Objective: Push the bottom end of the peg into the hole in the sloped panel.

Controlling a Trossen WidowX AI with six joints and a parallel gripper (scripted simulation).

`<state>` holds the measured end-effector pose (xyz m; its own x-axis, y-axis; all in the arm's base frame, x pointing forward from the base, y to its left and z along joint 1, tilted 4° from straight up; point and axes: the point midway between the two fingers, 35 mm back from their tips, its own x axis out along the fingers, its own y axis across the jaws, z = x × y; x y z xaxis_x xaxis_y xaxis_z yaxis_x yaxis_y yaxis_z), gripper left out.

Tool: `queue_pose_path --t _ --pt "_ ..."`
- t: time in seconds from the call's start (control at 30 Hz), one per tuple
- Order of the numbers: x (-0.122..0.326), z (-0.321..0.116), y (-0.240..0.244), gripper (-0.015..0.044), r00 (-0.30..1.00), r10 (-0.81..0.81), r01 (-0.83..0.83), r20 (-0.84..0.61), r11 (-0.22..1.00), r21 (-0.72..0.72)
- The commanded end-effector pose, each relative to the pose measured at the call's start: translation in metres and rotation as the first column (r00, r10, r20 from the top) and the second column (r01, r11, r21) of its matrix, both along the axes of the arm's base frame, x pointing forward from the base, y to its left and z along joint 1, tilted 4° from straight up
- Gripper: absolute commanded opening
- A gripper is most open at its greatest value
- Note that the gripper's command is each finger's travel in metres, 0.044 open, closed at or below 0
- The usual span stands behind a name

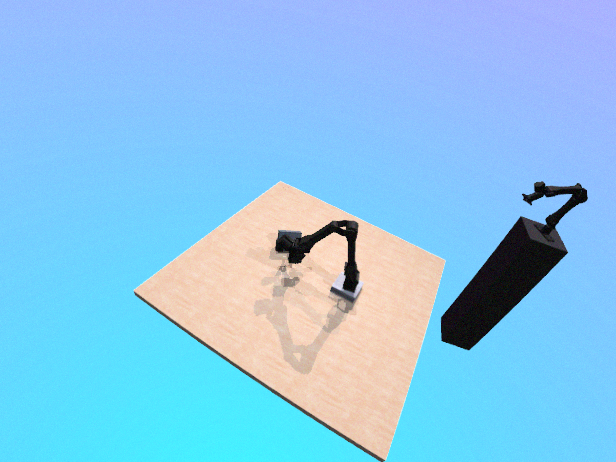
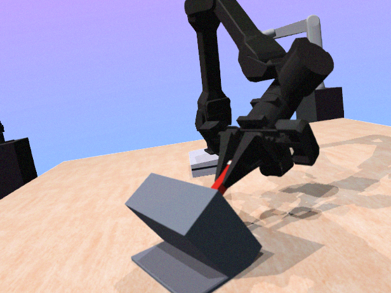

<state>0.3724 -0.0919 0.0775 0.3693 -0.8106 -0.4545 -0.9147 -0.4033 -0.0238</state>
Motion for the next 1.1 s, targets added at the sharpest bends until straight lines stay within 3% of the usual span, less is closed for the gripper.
queue_pose_path --t 0.0,1.07 --pt "0.001 -0.001 -0.002 0.0000 1.000 0.004 -0.004 -0.004 1.000 0.000" --pt "0.008 -0.010 -0.017 0.0000 1.000 0.004 -0.004 -0.004 1.000 -0.002"
